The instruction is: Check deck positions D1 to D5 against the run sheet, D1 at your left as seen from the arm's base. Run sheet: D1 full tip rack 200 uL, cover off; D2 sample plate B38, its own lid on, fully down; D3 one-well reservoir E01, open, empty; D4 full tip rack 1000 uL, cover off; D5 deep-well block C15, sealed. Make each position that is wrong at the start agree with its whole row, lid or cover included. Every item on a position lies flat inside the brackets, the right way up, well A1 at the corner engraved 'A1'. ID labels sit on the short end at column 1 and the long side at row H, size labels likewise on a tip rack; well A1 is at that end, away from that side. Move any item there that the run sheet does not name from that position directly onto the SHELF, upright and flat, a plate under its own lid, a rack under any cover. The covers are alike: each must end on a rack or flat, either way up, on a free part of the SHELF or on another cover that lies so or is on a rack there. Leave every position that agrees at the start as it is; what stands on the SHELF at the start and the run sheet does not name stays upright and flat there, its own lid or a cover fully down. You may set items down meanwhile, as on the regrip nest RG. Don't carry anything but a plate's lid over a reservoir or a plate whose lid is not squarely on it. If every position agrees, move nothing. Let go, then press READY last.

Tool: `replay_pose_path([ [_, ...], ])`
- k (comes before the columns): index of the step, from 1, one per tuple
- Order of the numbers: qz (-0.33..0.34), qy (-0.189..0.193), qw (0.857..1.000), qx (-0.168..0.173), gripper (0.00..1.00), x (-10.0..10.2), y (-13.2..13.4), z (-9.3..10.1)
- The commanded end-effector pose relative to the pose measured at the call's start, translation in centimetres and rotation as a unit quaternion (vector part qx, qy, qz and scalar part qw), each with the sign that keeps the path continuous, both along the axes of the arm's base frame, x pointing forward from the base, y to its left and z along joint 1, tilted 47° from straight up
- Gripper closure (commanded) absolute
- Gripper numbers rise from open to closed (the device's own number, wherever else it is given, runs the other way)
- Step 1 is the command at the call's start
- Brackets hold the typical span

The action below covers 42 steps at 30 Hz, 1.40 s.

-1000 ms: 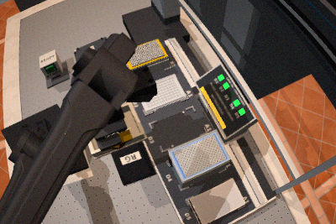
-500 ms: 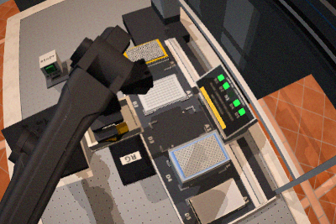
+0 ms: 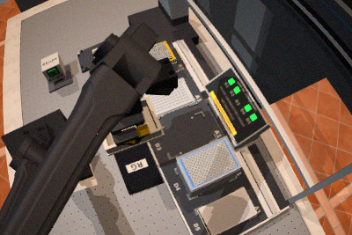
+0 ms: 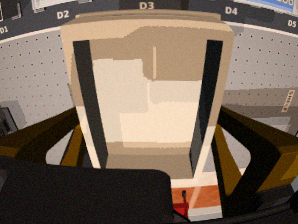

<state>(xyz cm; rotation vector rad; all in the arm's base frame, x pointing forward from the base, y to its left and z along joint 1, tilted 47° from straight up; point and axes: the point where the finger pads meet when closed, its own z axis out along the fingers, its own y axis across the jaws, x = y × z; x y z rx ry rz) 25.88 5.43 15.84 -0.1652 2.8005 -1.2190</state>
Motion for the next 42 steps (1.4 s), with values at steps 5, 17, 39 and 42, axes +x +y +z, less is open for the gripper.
replay_pose_path([
  [5, 0.005, -0.015, 1.000, 0.014, 1.00, 2.8, 1.1, 0.8],
  [17, 0.005, -0.015, 1.000, 0.013, 1.00, 5.6, 1.4, 0.9],
  [39, 0.006, -0.015, 1.000, 0.012, 1.00, 9.8, 1.9, 1.0],
  [42, 0.005, -0.015, 1.000, 0.011, 1.00, 10.5, 1.9, 1.1],
])
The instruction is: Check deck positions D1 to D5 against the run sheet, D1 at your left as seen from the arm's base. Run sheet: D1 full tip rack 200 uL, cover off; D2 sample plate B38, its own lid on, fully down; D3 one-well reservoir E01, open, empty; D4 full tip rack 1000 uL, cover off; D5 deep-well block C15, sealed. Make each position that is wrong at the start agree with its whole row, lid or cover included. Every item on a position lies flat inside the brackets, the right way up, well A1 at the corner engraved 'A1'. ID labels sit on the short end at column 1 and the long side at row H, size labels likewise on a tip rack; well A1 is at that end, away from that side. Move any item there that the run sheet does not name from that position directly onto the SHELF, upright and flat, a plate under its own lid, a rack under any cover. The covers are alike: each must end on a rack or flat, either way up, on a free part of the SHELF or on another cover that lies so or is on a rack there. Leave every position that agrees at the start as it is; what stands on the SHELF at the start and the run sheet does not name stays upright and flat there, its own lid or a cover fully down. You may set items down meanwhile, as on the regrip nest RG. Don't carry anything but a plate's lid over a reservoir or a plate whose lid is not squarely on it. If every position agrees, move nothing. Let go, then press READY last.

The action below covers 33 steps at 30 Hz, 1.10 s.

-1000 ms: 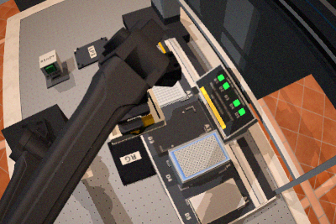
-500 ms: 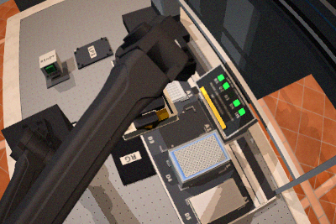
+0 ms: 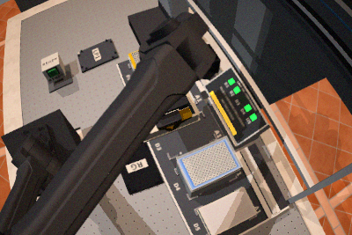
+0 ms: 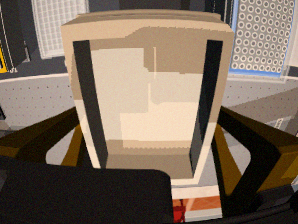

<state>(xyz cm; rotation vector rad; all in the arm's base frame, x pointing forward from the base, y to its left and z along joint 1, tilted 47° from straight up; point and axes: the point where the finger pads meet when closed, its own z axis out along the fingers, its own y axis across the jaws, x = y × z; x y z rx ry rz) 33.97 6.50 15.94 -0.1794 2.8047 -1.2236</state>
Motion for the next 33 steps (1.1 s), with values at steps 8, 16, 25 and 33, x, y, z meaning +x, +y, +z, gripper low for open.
replay_pose_path([
  [8, 0.002, -0.020, 1.000, 0.012, 1.00, 4.2, 1.0, 1.0],
  [16, 0.002, -0.020, 1.000, 0.012, 1.00, 5.6, 1.1, 1.1],
  [25, 0.012, -0.005, 1.000, 0.005, 1.00, 6.0, 1.6, 0.1],
  [33, 0.007, -0.014, 1.000, 0.008, 1.00, 6.1, 1.5, 1.0],
])
